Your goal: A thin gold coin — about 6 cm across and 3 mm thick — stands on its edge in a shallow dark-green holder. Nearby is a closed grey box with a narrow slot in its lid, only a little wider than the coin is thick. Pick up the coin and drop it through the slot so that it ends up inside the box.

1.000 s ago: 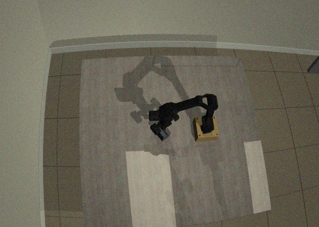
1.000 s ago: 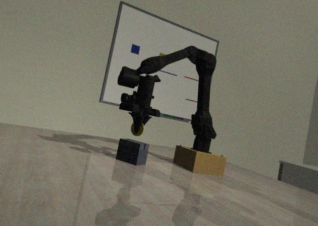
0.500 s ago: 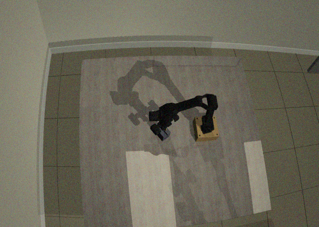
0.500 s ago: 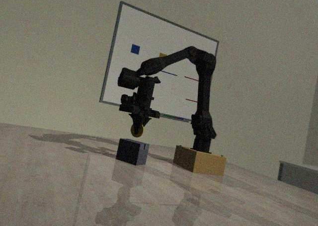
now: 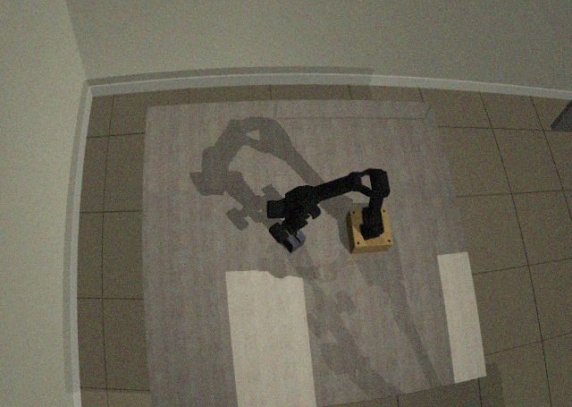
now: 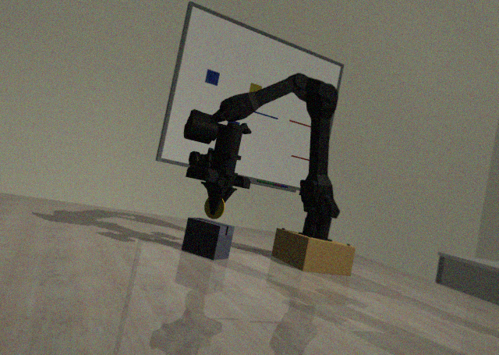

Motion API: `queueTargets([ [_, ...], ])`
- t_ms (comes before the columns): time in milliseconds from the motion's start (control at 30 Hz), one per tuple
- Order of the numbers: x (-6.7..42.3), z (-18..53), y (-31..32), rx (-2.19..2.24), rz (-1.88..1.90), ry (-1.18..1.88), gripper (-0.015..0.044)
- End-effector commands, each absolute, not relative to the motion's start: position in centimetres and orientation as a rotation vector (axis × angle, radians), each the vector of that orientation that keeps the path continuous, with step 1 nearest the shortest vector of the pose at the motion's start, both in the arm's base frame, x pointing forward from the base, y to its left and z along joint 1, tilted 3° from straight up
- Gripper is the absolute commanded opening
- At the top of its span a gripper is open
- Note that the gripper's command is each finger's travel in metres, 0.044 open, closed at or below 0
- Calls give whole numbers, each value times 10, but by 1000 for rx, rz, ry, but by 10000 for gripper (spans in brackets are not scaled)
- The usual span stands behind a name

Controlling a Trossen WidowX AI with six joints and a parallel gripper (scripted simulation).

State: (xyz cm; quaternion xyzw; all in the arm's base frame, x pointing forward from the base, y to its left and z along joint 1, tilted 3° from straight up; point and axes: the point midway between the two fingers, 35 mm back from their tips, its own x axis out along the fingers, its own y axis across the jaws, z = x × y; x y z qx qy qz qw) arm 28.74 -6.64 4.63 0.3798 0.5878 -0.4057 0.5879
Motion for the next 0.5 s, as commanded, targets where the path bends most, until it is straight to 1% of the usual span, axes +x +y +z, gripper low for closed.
queueTargets([
  [0, 286, 43, -66, 881, -943, 1375, 0],
  [300, 285, 39, -66, 881, -944, 1375, 0],
  [467, 287, 42, -66, 885, -945, 1368, 131],
])
